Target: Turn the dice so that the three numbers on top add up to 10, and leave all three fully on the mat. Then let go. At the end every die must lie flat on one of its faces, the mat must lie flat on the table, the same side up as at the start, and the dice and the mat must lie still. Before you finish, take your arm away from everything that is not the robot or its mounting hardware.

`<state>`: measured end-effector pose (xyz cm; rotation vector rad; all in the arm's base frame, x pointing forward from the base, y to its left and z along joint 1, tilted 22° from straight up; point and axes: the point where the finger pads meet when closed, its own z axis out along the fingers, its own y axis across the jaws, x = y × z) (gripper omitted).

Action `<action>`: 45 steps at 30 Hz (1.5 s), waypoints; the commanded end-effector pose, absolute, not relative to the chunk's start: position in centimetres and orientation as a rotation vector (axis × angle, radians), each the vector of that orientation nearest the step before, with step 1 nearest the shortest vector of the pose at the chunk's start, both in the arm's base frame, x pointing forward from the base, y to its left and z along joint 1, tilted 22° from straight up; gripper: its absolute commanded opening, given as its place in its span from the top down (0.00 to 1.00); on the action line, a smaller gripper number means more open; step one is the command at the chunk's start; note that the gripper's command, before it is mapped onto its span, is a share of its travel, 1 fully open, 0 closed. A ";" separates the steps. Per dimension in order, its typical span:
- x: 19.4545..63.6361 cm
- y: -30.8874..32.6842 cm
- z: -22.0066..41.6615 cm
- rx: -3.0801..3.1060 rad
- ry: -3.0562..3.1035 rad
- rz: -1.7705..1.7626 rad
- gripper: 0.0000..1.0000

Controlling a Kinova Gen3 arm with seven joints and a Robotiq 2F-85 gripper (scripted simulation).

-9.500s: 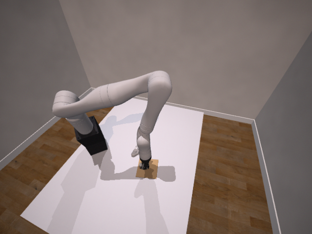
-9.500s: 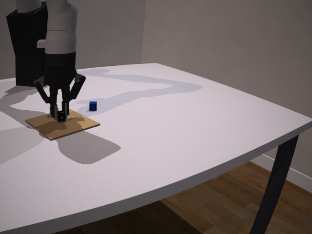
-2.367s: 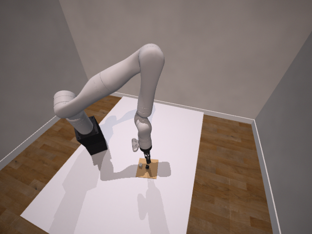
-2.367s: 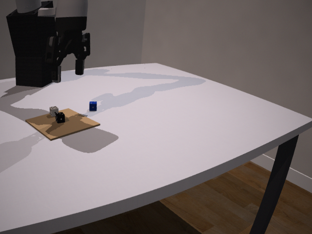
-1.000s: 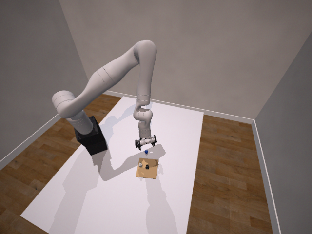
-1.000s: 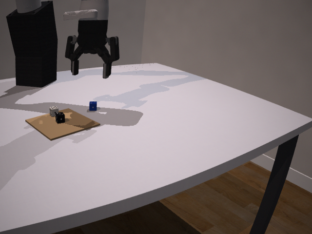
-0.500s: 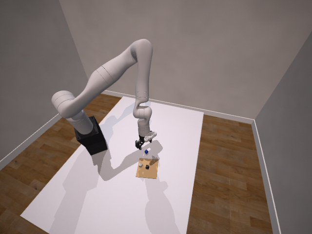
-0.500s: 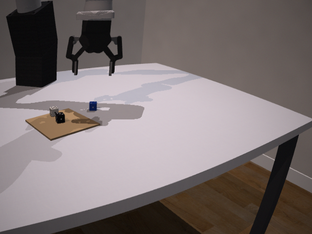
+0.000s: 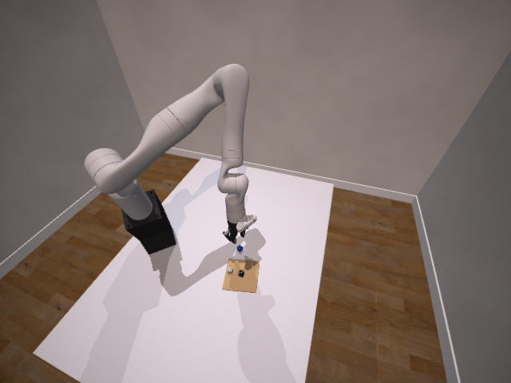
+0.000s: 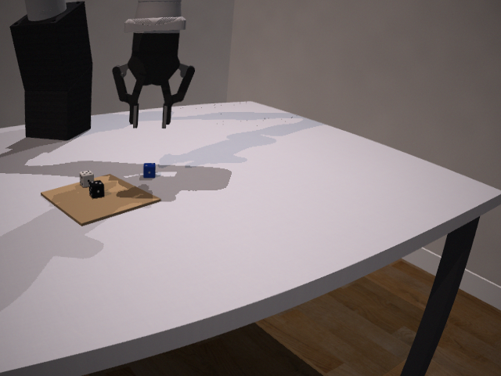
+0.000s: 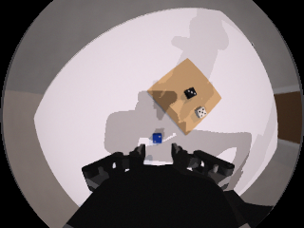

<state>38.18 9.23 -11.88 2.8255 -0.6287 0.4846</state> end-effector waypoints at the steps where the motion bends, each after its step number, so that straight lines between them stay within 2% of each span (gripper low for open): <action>1: 38.2 9.3 -11.9 2.830 -0.612 0.484 0.65; 45: 38.3 9.2 -12.3 2.838 -0.600 0.489 0.65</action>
